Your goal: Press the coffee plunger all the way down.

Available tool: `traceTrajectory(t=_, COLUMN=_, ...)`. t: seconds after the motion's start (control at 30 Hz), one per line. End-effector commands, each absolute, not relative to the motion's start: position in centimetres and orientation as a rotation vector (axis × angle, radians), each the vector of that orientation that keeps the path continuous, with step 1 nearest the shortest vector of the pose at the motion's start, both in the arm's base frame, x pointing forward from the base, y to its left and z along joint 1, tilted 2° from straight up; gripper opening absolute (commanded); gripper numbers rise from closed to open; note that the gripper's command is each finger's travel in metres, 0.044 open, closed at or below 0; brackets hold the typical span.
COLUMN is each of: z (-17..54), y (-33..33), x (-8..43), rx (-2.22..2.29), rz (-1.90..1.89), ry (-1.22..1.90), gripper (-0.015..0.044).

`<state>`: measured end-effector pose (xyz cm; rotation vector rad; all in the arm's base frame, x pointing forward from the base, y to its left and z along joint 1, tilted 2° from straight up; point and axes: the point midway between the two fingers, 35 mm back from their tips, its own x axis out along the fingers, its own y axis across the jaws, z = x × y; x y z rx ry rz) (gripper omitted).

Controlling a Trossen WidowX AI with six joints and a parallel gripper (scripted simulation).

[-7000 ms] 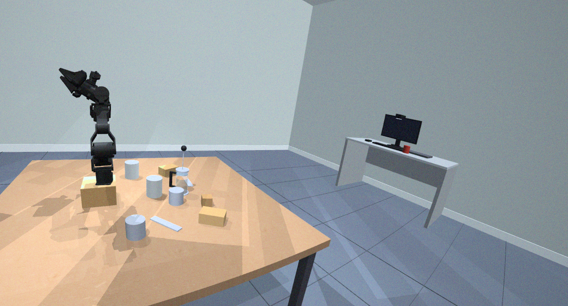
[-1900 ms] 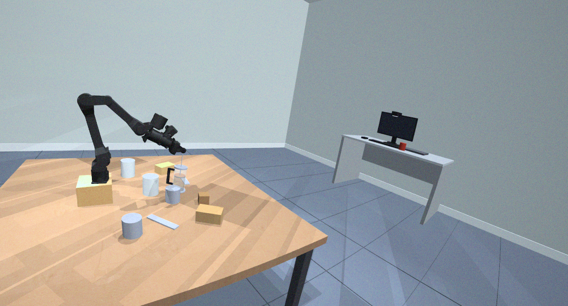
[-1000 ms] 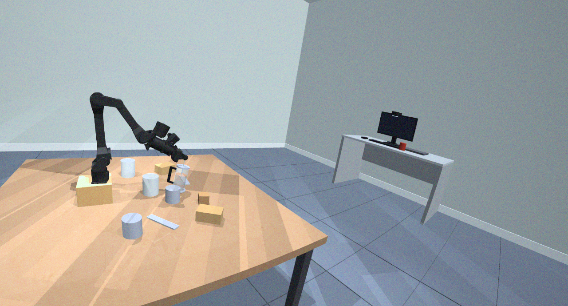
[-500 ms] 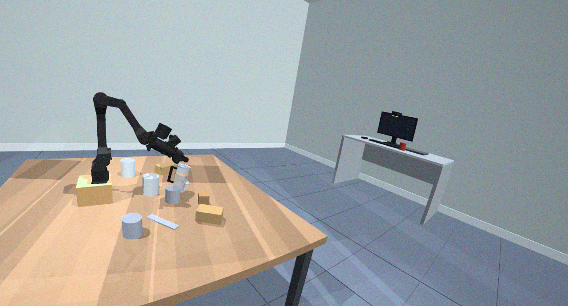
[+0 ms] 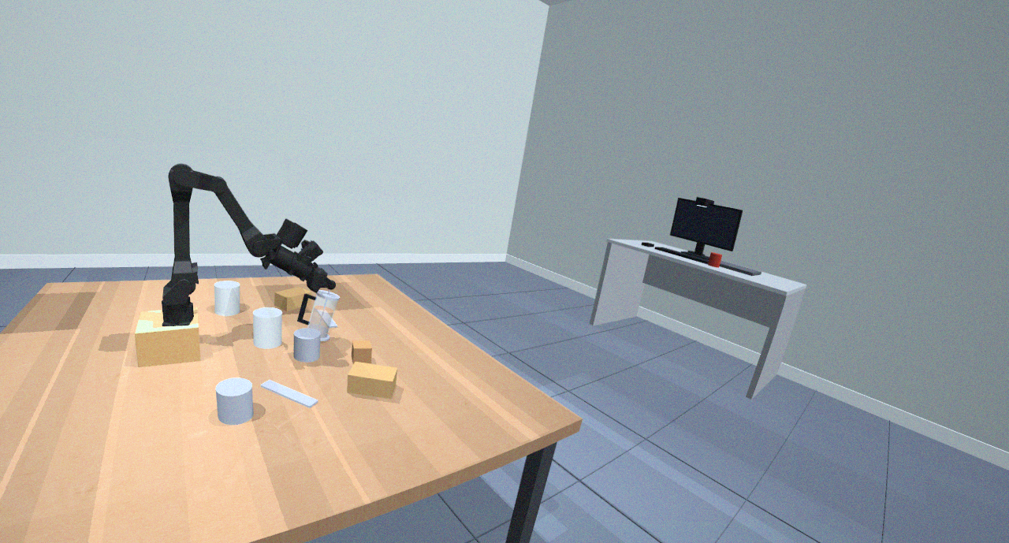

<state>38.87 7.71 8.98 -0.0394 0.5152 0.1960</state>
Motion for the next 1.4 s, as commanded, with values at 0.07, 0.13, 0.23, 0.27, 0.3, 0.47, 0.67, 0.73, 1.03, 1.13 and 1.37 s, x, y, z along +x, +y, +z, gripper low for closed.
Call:
traceTrajectory(t=0.07, z=8.6, y=7.7, x=38.9, rx=-0.038, rz=0.193, ry=0.531, gripper=0.0121)
traceTrajectory(t=0.13, z=8.6, y=7.7, x=39.0, rx=-0.038, rz=0.193, ry=0.531, gripper=0.0121)
traceTrajectory(t=0.23, z=8.6, y=7.7, x=39.0, rx=-0.038, rz=0.193, ry=0.531, gripper=0.0121)
traceTrajectory(t=0.27, z=8.6, y=7.8, x=39.0, rx=-0.038, rz=0.193, ry=0.531, gripper=0.0121)
traceTrajectory(t=0.3, z=8.6, y=7.8, x=39.0, rx=-0.038, rz=0.193, ry=0.531, gripper=0.0121)
traceTrajectory(t=0.47, z=8.9, y=7.8, x=39.1, rx=-0.04, rz=0.196, ry=0.518, gripper=0.0121)
traceTrajectory(t=0.67, z=8.9, y=7.8, x=39.1, rx=-0.04, rz=0.196, ry=0.518, gripper=0.0121)
traceTrajectory(t=0.73, z=8.9, y=7.8, x=39.1, rx=-0.04, rz=0.196, ry=0.518, gripper=0.0147)
traceTrajectory(t=1.03, z=8.9, y=7.8, x=39.1, rx=-0.04, rz=0.196, ry=0.518, gripper=0.0384)
traceTrajectory(t=1.13, z=8.9, y=7.8, x=39.1, rx=-0.04, rz=0.196, ry=0.518, gripper=0.044)
traceTrajectory(t=1.37, z=11.3, y=7.5, x=38.4, rx=-0.039, rz=0.195, ry=0.522, gripper=0.044)
